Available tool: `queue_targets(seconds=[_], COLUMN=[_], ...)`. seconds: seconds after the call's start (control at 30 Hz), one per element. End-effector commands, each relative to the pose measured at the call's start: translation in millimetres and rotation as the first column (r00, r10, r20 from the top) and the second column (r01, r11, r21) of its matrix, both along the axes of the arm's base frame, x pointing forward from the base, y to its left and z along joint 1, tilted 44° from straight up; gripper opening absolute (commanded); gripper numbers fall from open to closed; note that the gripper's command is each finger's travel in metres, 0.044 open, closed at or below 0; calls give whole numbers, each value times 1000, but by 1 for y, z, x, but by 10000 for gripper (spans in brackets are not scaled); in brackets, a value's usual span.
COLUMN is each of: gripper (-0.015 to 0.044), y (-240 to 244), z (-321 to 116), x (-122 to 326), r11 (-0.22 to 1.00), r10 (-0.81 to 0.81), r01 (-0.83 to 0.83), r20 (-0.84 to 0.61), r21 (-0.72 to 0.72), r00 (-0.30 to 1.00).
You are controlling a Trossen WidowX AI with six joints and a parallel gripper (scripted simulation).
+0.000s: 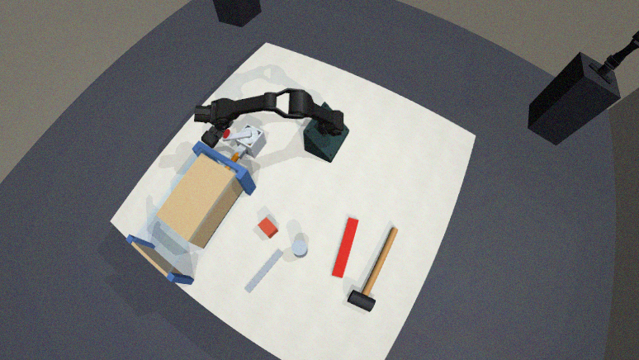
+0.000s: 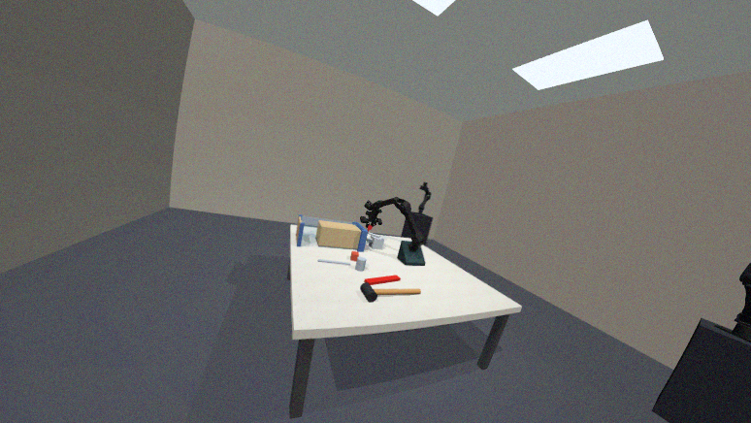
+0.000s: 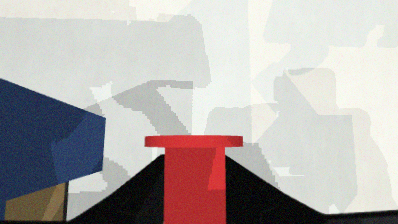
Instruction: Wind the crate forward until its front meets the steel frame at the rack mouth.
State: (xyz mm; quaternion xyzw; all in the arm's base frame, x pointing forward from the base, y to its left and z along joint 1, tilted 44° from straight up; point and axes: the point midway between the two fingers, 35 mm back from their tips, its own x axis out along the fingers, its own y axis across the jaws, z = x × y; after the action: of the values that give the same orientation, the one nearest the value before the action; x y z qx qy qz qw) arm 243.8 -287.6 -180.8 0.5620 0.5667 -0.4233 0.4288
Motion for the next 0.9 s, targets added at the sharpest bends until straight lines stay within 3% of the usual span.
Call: queue_targets(seconds=[0.0,0.87], gripper=[0,0], y=[11,34], z=[7,26], x=[12,31], r11=[1000,1000], r10=[6,6], r01=[-6,-6], r20=[20,21], r21=[25,28], r00=[1000,1000])
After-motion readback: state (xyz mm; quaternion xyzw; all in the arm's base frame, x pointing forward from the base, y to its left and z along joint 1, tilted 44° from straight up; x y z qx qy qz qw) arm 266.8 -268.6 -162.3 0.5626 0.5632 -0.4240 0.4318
